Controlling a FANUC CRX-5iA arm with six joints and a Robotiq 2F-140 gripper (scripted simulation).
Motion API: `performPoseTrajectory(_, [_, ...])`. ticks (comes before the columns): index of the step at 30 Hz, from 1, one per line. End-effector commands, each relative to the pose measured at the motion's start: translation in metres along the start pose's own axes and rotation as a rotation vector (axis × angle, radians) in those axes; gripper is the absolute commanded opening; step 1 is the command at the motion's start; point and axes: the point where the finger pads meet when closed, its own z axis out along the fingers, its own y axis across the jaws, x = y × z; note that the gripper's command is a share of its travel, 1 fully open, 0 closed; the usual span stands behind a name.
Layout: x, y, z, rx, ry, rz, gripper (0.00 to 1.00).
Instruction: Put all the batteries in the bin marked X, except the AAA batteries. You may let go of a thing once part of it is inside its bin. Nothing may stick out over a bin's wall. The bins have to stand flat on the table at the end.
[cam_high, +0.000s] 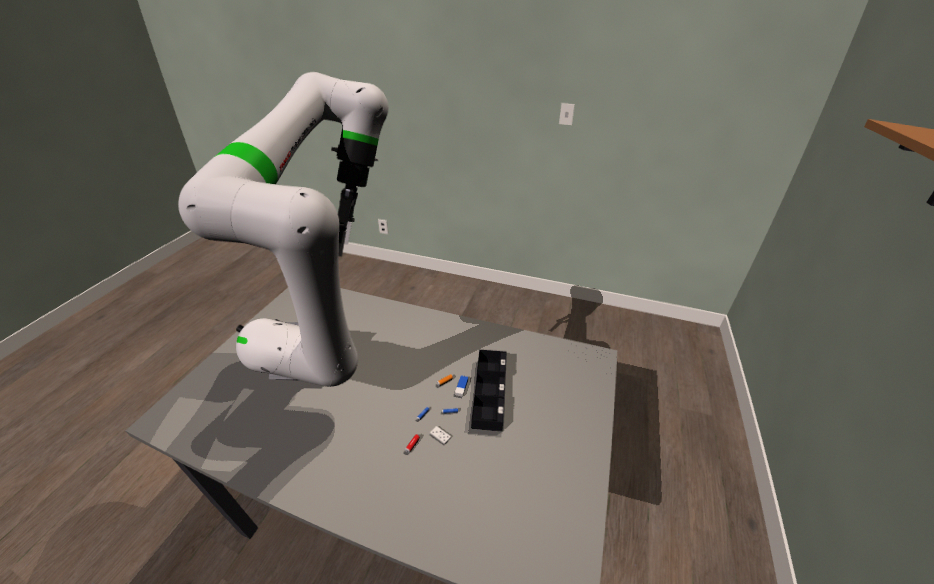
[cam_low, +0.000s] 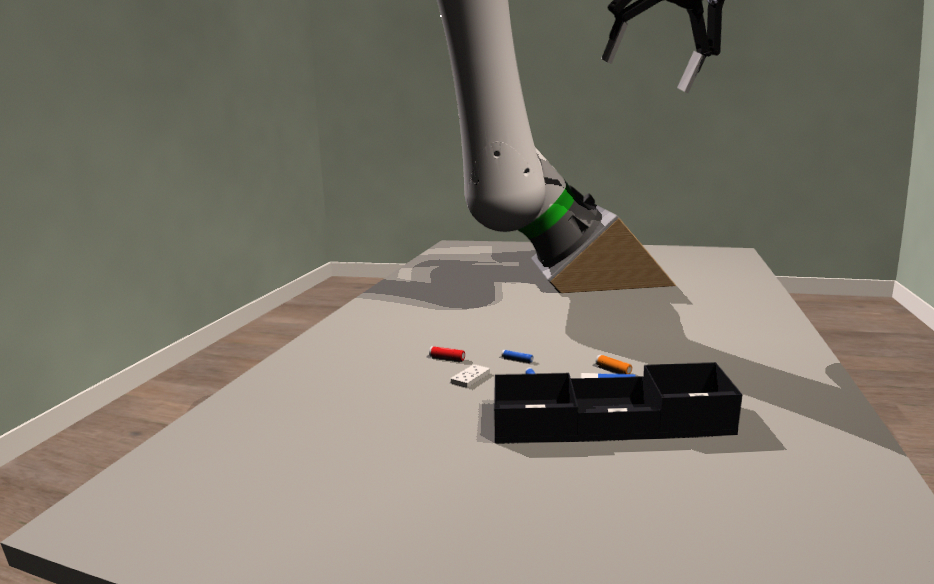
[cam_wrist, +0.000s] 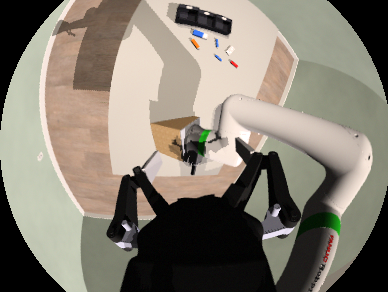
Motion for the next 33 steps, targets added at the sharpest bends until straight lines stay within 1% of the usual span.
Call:
performPoseTrajectory(1, [0.000,0.000,0.000,0.000,0.000,0.000,1.00])
performPoseTrajectory(17, [0.000,0.000,0.000,0.000,0.000,0.000,1.00])
performPoseTrajectory(18, [0.002,-0.003,0.007,0.000,0.000,0.000,0.05])
performPoseTrajectory(32, [0.036,-0.038,0.113,0.000,0.000,0.000,0.05])
performPoseTrajectory(33, [0.036,-0.038,0.113,0.000,0.000,0.000,0.05])
